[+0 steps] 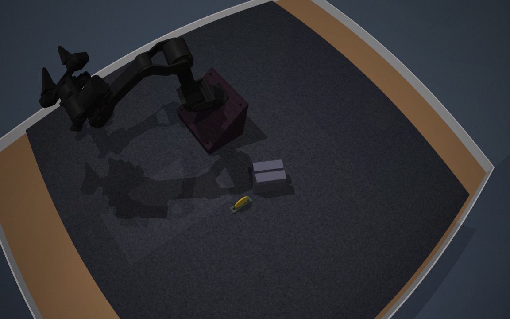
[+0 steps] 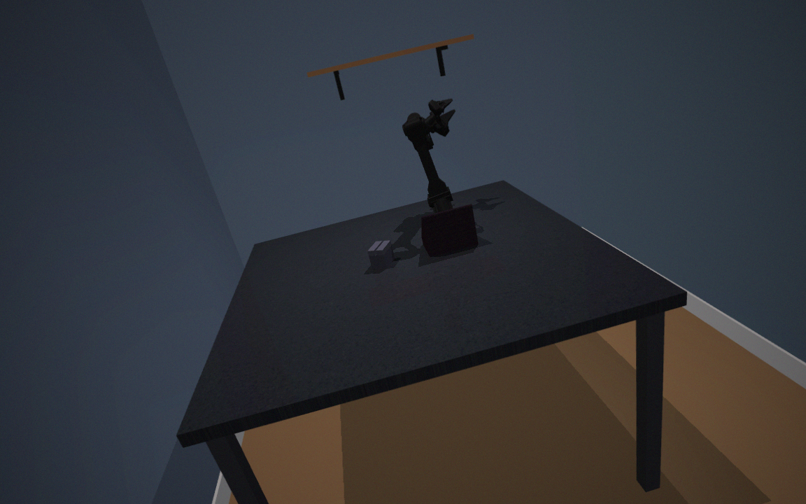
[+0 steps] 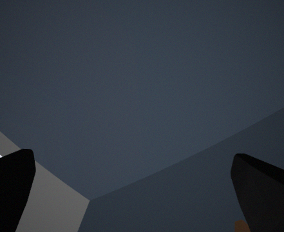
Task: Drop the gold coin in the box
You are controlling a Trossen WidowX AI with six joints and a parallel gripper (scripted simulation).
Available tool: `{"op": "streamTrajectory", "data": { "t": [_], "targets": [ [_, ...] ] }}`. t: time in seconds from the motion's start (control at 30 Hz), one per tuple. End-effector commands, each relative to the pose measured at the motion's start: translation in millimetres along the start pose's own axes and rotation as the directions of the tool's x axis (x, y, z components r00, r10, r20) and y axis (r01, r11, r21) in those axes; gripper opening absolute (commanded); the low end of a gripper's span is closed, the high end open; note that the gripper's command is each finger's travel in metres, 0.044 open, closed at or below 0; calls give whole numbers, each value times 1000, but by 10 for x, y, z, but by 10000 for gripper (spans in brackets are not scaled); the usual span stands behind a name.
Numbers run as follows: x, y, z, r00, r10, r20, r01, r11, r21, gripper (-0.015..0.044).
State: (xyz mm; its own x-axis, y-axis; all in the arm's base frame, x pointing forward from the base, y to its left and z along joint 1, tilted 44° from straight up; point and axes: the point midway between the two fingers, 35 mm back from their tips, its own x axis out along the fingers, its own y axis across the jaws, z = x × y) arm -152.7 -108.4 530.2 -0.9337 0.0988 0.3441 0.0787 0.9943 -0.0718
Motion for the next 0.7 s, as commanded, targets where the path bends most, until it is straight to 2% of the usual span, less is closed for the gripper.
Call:
{"op": "streamTrajectory", "data": {
  "t": [0.0, 0.13, 0.27, 0.33, 0.47, 0.67],
  "targets": [
    [-3, -10, -1, 1000, -4, -1, 4, 1000, -6, 374],
    [-101, -246, -27, 995, -96, -20, 92, 983, -156, 269],
    [-337, -647, -71, 964, -261, -52, 218, 886, -408, 164],
    [-466, -820, -67, 944, -324, -67, 251, 832, -495, 161],
    [-864, -1247, -52, 866, -493, -85, 288, 630, -721, 161],
    [-1572, -1702, -5, 699, -711, -78, 178, 279, -944, 161]
  ]
}}
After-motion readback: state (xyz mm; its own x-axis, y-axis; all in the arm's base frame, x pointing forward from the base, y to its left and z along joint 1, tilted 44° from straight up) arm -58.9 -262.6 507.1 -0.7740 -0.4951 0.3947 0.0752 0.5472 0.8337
